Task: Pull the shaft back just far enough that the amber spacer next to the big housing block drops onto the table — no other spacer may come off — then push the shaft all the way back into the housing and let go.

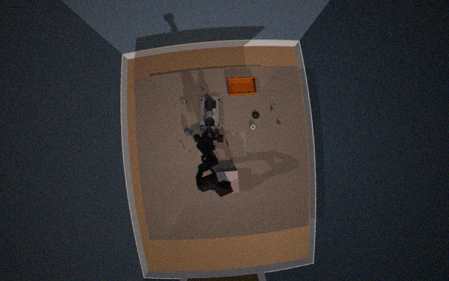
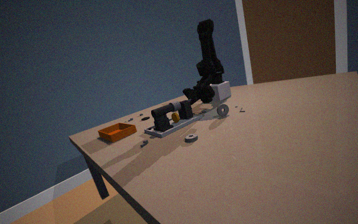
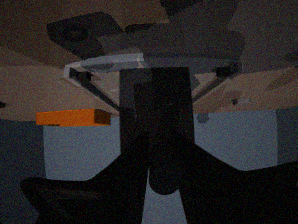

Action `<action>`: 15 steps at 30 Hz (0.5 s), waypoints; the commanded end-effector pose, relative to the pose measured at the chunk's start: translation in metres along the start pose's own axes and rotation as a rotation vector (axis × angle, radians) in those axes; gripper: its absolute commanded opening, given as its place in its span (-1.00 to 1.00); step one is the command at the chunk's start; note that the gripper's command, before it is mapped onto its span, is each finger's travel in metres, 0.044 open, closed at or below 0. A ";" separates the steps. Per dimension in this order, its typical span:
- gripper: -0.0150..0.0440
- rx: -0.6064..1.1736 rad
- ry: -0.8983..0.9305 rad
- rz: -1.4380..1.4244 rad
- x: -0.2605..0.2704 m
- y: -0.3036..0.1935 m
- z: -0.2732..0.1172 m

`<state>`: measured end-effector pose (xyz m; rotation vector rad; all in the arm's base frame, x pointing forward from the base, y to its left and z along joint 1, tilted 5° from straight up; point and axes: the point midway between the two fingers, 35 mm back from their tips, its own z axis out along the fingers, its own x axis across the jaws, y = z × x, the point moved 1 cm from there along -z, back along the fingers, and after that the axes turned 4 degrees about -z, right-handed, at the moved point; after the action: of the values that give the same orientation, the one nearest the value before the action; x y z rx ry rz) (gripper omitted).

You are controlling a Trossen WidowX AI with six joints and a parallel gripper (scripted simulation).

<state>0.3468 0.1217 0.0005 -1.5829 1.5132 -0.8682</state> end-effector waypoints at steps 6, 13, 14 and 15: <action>-0.49 0.003 0.002 -0.001 0.001 -0.003 0.004; -0.49 0.003 0.002 -0.001 0.001 -0.004 0.005; -0.49 0.003 0.002 -0.001 0.001 -0.004 0.006; -0.49 0.003 0.002 -0.001 0.001 -0.004 0.006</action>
<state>0.3511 0.1218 0.0007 -1.5824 1.5130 -0.8684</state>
